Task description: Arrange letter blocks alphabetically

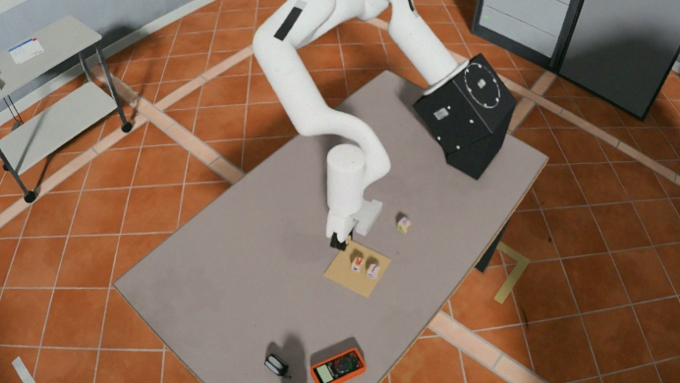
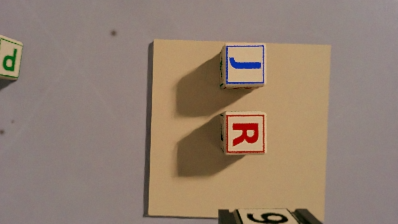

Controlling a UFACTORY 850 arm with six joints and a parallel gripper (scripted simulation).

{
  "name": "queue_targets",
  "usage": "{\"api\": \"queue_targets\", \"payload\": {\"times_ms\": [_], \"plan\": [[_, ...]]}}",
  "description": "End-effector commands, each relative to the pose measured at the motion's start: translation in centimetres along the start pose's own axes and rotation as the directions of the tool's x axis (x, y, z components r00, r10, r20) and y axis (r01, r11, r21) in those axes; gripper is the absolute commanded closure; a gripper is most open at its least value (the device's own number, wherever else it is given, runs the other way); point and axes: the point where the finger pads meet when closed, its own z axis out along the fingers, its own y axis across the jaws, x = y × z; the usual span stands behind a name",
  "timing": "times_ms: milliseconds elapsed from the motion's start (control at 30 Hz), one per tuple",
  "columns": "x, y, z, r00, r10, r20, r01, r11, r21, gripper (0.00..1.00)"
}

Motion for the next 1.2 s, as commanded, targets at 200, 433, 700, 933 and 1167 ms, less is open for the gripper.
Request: {"api": "queue_targets", "payload": {"times_ms": [200,433,700,933,1167], "plan": [[0.0,0.1,3.9,1.000,0.000,0.000,0.000,1.000,-0.001,0.72],[0.0,0.1,6.8,1.000,0.000,0.000,0.000,1.000,-0.001,0.72],[0.0,0.1,7.7,1.000,0.000,0.000,0.000,1.000,-0.001,0.72],[0.0,0.1,7.8,1.000,0.000,0.000,0.000,1.000,-0.001,0.72],[0.0,0.1,7.8,1.000,0.000,0.000,0.000,1.000,-0.001,0.72]]}}
